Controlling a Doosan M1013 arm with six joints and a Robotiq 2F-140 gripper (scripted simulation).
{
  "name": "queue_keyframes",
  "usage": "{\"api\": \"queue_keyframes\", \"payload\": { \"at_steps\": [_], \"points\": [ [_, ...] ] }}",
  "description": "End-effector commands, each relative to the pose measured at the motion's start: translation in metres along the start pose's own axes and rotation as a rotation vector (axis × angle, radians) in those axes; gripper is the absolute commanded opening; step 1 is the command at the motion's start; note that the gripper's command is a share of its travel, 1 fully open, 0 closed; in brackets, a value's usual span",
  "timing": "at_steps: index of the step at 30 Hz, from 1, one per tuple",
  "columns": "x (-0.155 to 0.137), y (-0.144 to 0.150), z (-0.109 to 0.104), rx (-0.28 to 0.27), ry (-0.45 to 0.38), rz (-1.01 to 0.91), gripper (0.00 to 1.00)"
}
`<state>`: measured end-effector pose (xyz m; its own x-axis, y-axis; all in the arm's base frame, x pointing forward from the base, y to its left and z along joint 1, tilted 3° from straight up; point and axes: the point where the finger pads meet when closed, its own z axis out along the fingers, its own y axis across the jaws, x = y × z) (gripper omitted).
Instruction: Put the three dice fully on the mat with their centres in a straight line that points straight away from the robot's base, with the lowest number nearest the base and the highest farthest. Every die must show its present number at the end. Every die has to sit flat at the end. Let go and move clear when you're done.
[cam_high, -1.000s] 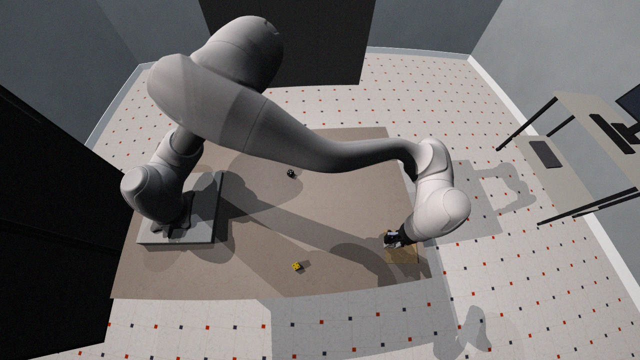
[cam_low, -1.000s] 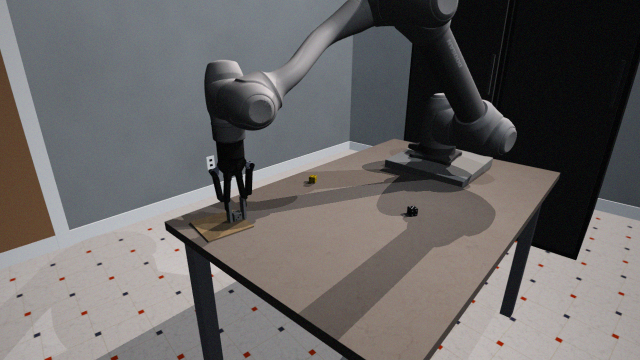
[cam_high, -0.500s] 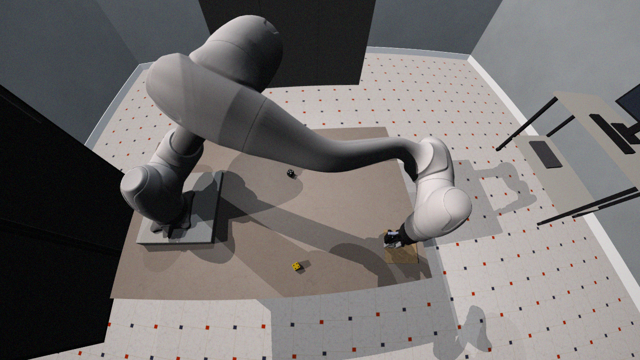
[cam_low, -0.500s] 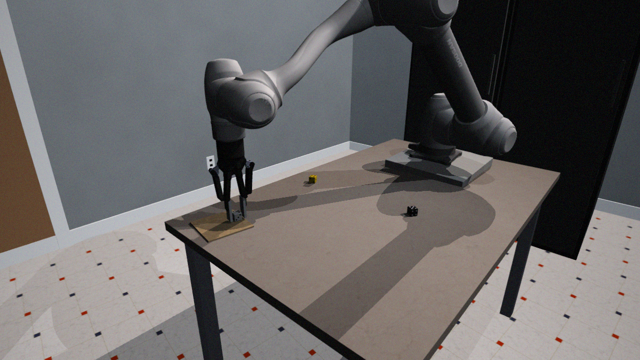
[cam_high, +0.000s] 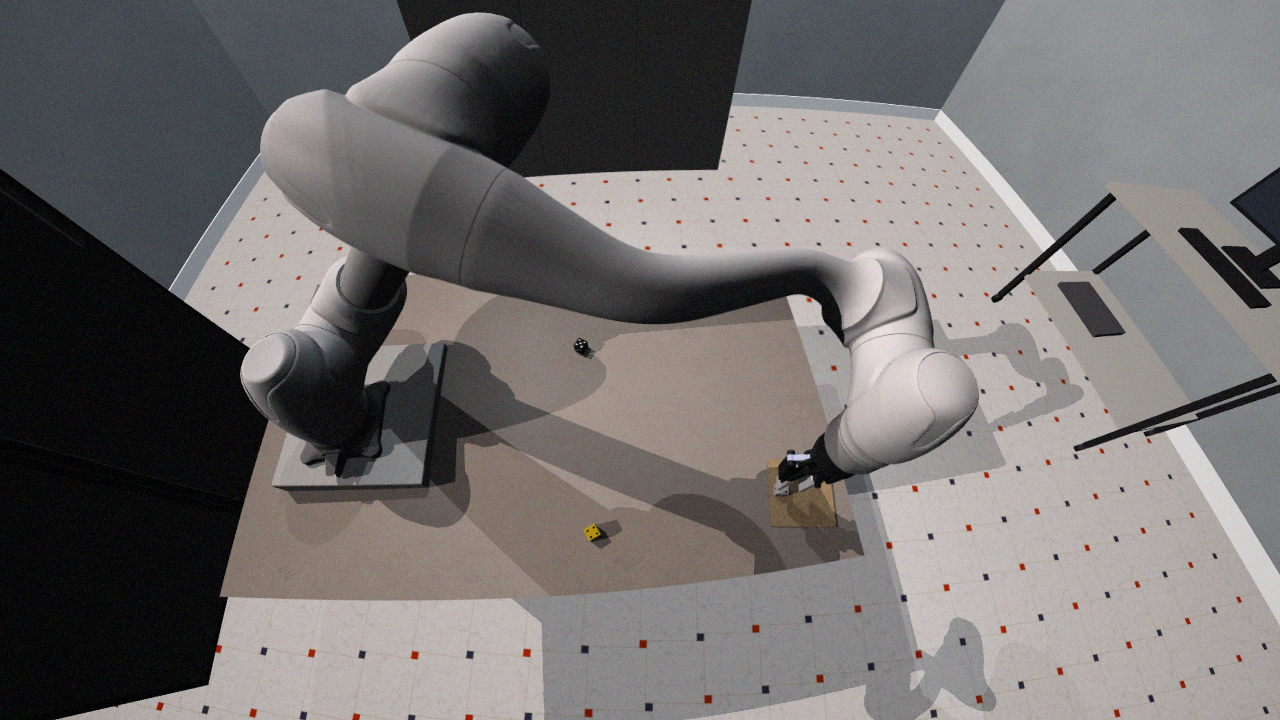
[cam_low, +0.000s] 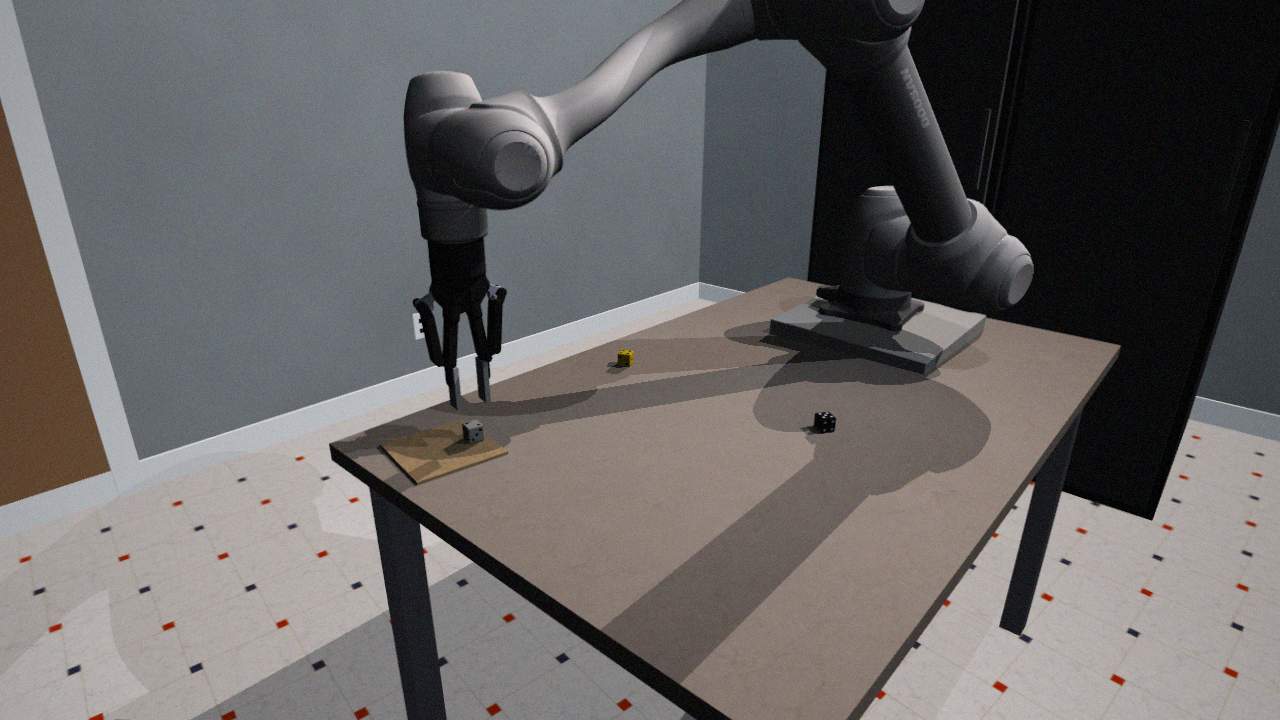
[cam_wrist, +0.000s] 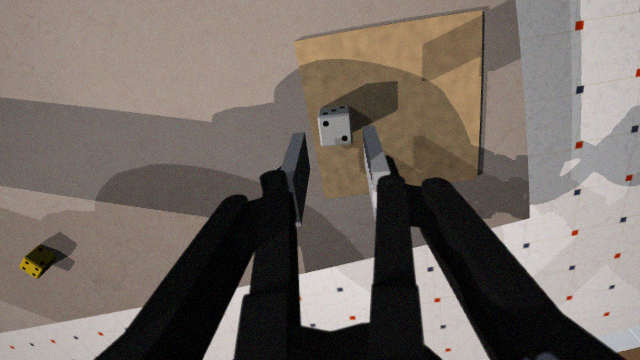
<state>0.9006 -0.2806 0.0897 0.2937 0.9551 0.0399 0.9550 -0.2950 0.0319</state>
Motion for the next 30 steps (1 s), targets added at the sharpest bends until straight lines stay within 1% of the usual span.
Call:
{"api": "queue_keyframes", "payload": {
  "at_steps": [1, 3, 11, 12, 30],
  "points": [
    [0.0, 0.0, -0.023, -0.001, 0.0, 0.0, 0.32],
    [0.0, 0.0, -0.028, -0.001, 0.0, 0.0, 0.32],
    [0.0, 0.0, -0.033, -0.001, 0.0, 0.0, 0.32],
    [0.0, 0.0, -0.033, -0.001, 0.0, 0.0, 1.0],
    [0.0, 0.0, -0.033, -0.001, 0.0, 0.0, 1.0]
  ]
}}
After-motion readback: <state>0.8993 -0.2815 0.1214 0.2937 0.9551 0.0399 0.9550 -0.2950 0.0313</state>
